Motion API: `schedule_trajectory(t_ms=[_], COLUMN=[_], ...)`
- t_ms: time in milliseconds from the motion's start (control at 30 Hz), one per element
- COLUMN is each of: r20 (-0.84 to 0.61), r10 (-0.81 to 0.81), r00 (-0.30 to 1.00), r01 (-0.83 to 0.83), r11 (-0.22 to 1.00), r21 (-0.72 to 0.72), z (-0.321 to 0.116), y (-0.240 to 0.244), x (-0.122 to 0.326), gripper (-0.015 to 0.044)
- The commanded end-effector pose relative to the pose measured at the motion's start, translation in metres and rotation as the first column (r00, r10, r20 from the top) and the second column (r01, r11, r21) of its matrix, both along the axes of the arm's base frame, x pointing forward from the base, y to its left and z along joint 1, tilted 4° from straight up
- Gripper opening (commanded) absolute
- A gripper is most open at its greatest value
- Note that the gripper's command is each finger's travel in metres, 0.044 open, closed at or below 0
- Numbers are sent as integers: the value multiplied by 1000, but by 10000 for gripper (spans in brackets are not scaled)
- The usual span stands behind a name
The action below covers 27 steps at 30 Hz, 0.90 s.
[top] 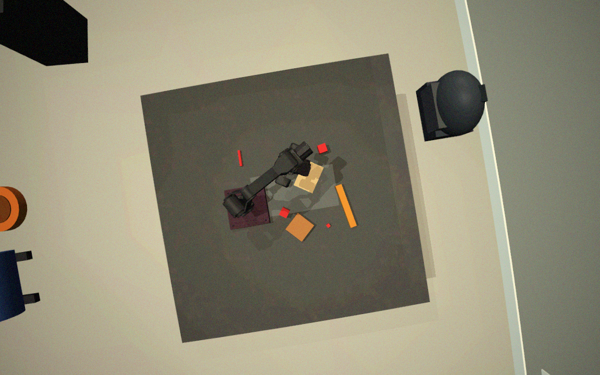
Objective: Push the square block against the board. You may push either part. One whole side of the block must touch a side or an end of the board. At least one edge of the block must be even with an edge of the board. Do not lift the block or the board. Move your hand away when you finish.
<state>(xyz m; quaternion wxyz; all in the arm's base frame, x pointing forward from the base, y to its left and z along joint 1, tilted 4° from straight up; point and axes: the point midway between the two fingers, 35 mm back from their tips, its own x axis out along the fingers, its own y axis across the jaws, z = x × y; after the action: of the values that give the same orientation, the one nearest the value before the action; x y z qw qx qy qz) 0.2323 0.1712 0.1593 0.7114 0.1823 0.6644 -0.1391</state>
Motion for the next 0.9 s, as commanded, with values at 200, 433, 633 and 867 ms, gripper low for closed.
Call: schedule_trajectory(t_ms=[200, 433, 633, 867], r20=[3, 3, 6, 8], r10=[-7, -7, 149, 376], r00=[1000, 1000, 989, 927], r01=[7, 7, -149, -375], r11=[1000, 1000, 989, 926], r21=[-2, -2, -17, -44], z=[1, 1, -12, -32], y=[0, 0, -33, -87], x=[0, 0, 14, 24], gripper=[0, 0, 0, 0])
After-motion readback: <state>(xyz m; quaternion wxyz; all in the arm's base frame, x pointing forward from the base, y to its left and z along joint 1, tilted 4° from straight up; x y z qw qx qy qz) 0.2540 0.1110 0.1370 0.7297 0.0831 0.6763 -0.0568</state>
